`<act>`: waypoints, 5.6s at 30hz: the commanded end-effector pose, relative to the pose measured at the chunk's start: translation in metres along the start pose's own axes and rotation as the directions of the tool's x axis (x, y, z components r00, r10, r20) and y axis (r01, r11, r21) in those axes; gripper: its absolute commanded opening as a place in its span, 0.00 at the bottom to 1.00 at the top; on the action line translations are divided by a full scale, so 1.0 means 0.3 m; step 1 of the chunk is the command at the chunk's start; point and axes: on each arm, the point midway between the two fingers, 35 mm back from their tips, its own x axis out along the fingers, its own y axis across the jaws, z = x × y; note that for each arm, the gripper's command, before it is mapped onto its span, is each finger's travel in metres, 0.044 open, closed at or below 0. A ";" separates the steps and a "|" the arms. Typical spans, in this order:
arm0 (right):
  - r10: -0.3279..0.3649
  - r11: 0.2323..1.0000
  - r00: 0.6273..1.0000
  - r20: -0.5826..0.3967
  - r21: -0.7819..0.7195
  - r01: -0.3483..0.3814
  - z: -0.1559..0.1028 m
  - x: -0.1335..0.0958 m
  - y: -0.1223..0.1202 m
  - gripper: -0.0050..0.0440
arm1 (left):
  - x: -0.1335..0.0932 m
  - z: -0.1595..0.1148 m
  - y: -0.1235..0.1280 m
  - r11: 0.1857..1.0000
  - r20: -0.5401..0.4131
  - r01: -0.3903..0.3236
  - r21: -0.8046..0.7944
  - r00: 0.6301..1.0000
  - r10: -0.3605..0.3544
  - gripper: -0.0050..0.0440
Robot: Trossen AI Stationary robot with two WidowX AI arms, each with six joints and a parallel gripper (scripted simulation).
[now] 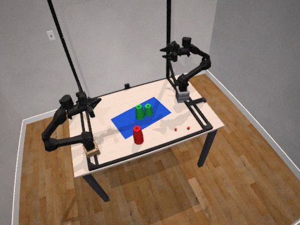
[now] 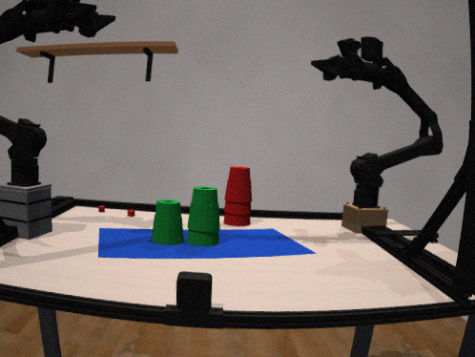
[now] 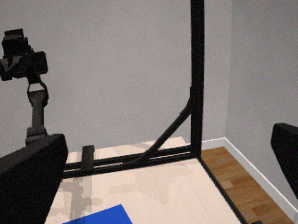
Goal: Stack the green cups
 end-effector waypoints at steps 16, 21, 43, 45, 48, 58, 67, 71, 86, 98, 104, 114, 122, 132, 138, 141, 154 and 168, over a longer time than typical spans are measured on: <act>-0.004 1.000 1.000 -0.002 0.004 0.004 -0.002 0.001 -0.002 0.10 | 0.258 -0.366 0.235 0.992 -0.535 0.102 0.070 0.844 -0.049 1.00; -0.004 1.000 1.000 -0.002 0.004 0.004 -0.002 0.001 -0.002 0.10 | 0.283 -0.506 0.326 0.986 -0.643 0.164 -0.014 0.754 -0.134 1.00; -0.004 1.000 1.000 -0.002 0.004 0.004 -0.002 0.001 -0.002 0.10 | 0.177 -0.936 0.588 0.836 -0.516 0.249 -0.489 0.690 -0.508 1.00; -0.004 1.000 1.000 -0.002 0.004 0.004 -0.002 0.001 -0.002 0.10 | 0.167 -0.955 0.599 0.824 -0.492 0.248 -0.509 0.702 -0.515 1.00; -0.004 1.000 1.000 -0.002 0.004 0.004 -0.002 0.001 -0.002 0.10 | 0.134 -1.008 0.632 0.790 -0.414 0.242 -0.563 0.745 -0.523 1.00; -0.004 1.000 1.000 -0.002 0.004 0.004 -0.002 0.001 -0.002 0.10 | 0.020 -1.170 0.722 0.705 -0.166 0.190 -0.684 0.900 -0.404 1.00; -0.004 1.000 1.000 -0.004 0.003 0.004 -0.002 0.004 -0.002 0.30 | 0.018 -1.173 0.723 0.703 -0.162 0.189 -0.685 0.902 -0.400 1.00; -0.004 1.000 1.000 -0.015 -0.006 0.004 -0.003 0.023 -0.002 0.49 | 0.018 -1.173 0.723 0.703 -0.162 0.189 -0.685 0.902 -0.400 1.00; 0.033 0.999 0.979 -0.203 0.000 -0.034 -0.038 0.260 0.027 1.00 | 0.018 -1.173 0.723 0.703 -0.162 0.189 -0.685 0.902 -0.400 1.00; 0.095 0.995 0.878 -0.469 0.080 -0.065 -0.184 0.581 0.121 1.00 | 0.018 -1.173 0.723 0.703 -0.162 0.189 -0.685 0.902 -0.400 1.00; 0.121 0.991 0.773 -0.622 0.116 -0.061 -0.352 0.771 0.206 1.00 | 0.018 -1.173 0.723 0.703 -0.162 0.189 -0.685 0.902 -0.400 1.00; 0.131 0.990 0.624 -0.771 0.135 -0.041 -0.612 0.943 0.317 1.00 | 0.018 -1.173 0.723 0.703 -0.162 0.189 -0.685 0.902 -0.400 1.00; 0.126 0.991 0.519 -0.845 0.133 -0.024 -0.804 1.016 0.388 1.00 | 0.018 -1.173 0.723 0.703 -0.162 0.189 -0.685 0.902 -0.400 1.00; 0.123 0.991 0.485 -0.866 0.130 -0.018 -0.868 1.032 0.409 1.00 | 0.018 -1.173 0.723 0.703 -0.162 0.189 -0.685 0.902 -0.400 1.00; 0.123 0.991 0.484 -0.866 0.130 -0.018 -0.900 1.035 0.411 1.00 | 0.018 -1.173 0.723 0.703 -0.162 0.189 -0.685 0.902 -0.400 1.00; 0.123 0.991 0.484 -0.866 0.130 -0.018 -0.914 1.036 0.411 1.00 | 0.018 -1.173 0.723 0.703 -0.162 0.189 -0.685 0.902 -0.400 1.00; 0.123 0.991 0.484 -0.866 0.130 -0.018 -0.933 1.037 0.412 1.00 | 0.018 -1.173 0.723 0.703 -0.162 0.189 -0.685 0.902 -0.400 1.00; 0.123 0.991 0.484 -0.867 0.130 -0.019 -0.998 1.038 0.412 1.00 | 0.018 -1.173 0.723 0.703 -0.162 0.189 -0.685 0.902 -0.400 1.00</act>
